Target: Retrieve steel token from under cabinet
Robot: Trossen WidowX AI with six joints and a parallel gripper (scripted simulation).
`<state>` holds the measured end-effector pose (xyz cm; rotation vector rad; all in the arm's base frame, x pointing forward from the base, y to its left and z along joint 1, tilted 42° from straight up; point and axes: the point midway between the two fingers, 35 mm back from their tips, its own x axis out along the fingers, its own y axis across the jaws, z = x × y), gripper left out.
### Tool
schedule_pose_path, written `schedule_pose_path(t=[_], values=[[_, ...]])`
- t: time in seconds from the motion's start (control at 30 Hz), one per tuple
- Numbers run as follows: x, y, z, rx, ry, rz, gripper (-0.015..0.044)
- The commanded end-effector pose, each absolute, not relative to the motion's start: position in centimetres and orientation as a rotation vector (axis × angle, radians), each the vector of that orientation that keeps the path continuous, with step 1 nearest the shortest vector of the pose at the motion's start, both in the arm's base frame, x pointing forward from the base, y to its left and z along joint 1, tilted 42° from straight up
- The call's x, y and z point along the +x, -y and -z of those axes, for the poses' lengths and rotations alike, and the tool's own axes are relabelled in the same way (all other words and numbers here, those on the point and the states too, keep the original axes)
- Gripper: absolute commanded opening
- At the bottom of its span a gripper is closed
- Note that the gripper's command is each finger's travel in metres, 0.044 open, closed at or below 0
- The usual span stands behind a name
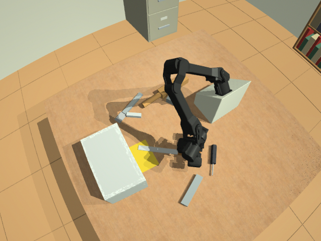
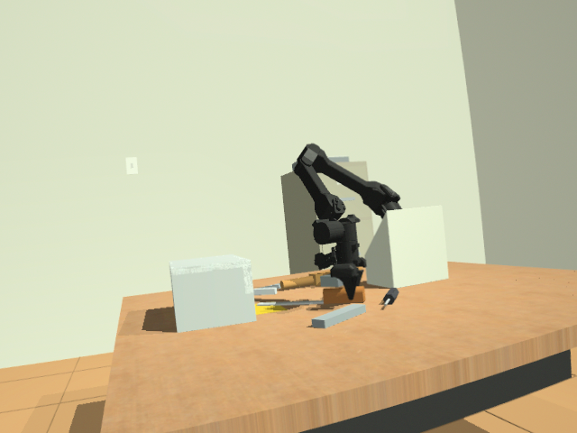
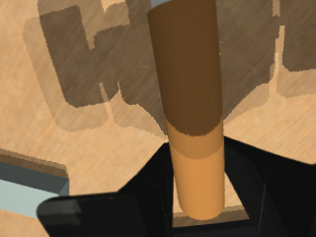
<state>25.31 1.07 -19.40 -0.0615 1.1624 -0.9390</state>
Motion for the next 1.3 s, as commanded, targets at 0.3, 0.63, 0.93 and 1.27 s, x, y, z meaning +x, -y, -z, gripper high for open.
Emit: schedule_pose_path(t=[0.3, 0.63, 0.93, 1.27], values=[[25.2, -2.5, 20.6, -0.06, -1.161, 0.937, 0.0], [25.1, -3.4, 21.4, -0.059, -1.161, 0.936, 0.0], [25.0, -4.3, 22.0, -0.059, -1.161, 0.936, 0.0], [24.9, -5.1, 22.8, -0.058, -1.161, 0.936, 0.0]])
